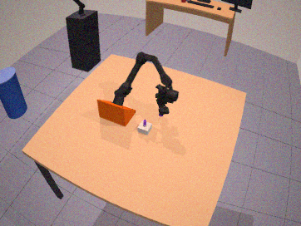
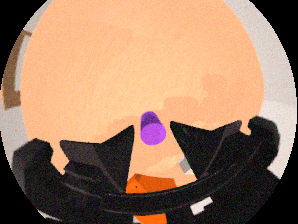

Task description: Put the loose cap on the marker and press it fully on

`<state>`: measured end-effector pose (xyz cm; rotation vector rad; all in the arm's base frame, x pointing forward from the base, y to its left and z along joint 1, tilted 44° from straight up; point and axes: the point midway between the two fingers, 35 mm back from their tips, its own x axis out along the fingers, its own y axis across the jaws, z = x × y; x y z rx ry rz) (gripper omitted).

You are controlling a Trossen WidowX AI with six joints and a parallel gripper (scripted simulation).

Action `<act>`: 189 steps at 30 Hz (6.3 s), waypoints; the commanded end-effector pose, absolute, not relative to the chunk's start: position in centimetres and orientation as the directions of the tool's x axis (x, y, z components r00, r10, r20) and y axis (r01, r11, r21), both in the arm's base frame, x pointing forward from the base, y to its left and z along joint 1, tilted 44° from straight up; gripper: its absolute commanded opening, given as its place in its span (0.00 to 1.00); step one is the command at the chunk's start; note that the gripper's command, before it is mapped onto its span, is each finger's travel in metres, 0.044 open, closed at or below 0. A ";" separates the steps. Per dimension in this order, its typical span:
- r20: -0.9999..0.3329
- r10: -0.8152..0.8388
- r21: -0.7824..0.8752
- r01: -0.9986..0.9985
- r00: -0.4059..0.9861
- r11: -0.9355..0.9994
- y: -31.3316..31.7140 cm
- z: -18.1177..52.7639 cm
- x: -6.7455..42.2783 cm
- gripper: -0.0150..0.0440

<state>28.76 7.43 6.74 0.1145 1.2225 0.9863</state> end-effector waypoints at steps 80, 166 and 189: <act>-0.751 0.660 0.547 -0.559 0.000 0.623 -7.6 4.7 27.3 0.25; -0.737 0.676 0.558 -0.568 -0.006 0.604 -8.2 -1.8 24.9 1.00; -0.737 0.675 0.675 -0.036 -0.005 0.737 -12.8 3.0 24.8 0.47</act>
